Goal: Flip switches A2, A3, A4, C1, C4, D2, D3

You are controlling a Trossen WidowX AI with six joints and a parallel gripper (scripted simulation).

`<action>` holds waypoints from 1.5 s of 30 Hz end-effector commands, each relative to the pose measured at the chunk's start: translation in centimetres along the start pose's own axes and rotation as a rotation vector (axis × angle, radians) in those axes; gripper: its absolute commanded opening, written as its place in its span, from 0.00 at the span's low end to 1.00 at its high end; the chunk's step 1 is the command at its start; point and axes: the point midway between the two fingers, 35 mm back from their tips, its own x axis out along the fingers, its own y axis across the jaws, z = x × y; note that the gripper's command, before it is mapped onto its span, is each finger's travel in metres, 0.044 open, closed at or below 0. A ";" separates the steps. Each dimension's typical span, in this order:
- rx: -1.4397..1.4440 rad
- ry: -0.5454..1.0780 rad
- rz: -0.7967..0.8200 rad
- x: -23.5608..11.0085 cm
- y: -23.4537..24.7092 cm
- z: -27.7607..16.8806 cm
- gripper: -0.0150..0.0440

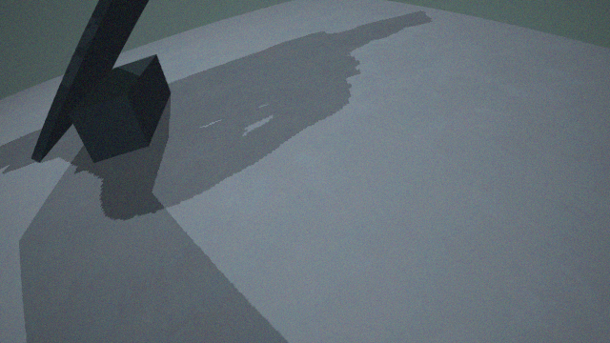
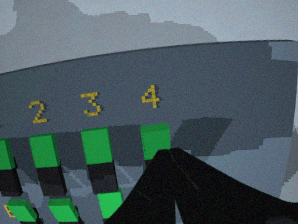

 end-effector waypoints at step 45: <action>-0.014 0.005 0.006 1.9 0.3 -0.2 0.25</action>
